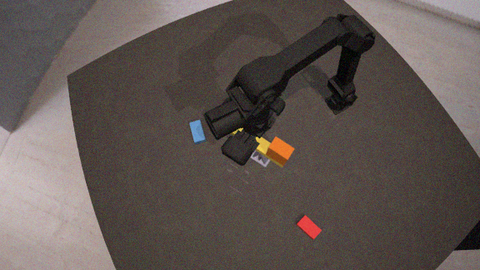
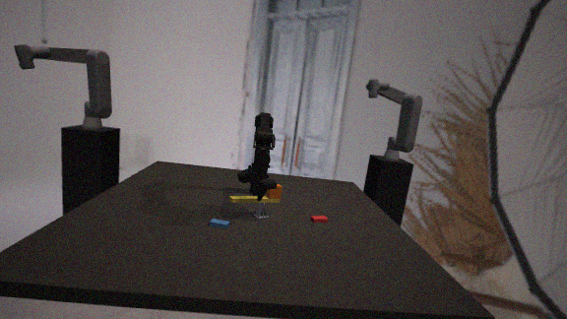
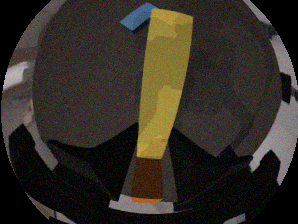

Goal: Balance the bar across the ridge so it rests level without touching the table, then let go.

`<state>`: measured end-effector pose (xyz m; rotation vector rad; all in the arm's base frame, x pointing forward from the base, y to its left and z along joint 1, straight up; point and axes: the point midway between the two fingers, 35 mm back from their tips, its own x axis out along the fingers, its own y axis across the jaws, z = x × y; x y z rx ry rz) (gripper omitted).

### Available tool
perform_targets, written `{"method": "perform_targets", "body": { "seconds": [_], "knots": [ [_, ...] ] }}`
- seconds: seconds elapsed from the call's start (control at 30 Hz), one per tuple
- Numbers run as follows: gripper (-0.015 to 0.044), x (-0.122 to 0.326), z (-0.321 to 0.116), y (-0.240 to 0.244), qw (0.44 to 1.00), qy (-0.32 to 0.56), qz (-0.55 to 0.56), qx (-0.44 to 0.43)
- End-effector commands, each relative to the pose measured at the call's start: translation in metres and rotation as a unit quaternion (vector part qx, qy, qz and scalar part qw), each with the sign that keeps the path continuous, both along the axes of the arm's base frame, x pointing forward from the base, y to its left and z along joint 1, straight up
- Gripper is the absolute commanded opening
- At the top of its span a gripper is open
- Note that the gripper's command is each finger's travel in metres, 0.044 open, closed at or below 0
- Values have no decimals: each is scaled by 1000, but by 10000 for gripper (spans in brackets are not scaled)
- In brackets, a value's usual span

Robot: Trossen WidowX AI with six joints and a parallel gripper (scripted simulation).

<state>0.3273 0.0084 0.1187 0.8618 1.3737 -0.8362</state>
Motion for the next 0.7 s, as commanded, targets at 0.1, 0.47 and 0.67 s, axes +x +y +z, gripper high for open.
{"method": "perform_targets", "body": {
  "seconds": [0.1,0.47,0.67],
  "knots": [
    [0,0,-2,0,1000,1,-2,0],
    [0,0,-2,0,1000,1,-2,0],
    [0,0,-3,0,1000,1,-2,0]
  ]
}}
